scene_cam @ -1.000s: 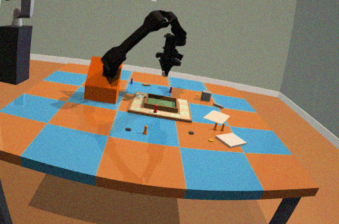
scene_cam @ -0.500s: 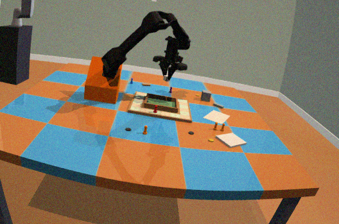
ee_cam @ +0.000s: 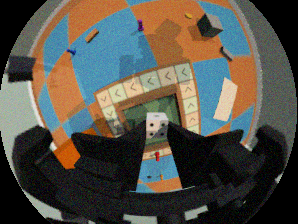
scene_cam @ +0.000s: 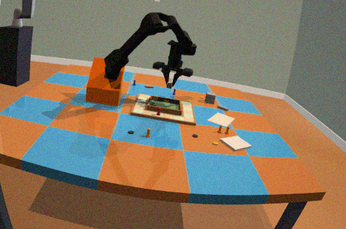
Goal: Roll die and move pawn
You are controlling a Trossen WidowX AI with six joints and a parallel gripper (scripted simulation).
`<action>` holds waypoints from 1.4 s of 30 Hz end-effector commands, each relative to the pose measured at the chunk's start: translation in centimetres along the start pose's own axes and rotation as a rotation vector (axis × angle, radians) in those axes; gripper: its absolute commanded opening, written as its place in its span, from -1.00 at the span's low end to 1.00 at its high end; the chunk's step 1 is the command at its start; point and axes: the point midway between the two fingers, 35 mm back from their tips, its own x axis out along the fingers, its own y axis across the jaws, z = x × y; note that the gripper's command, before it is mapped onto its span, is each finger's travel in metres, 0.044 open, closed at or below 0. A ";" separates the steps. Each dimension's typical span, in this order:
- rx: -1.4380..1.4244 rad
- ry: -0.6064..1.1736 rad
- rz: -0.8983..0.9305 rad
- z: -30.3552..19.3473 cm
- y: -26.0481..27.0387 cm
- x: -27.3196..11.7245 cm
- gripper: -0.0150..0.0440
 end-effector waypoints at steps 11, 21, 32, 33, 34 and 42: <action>-0.351 0.022 -0.001 -4.7 -0.6 1.3 -0.49; -0.370 -0.072 0.070 -5.0 -0.1 2.0 -0.49; -0.368 -0.412 0.200 -4.8 0.7 2.8 -0.49; -0.367 -0.445 0.205 -4.8 0.7 2.8 -0.49; -0.366 -0.478 0.208 -4.8 0.7 2.8 -0.49; -0.352 -0.738 0.182 -4.7 0.7 2.9 -0.49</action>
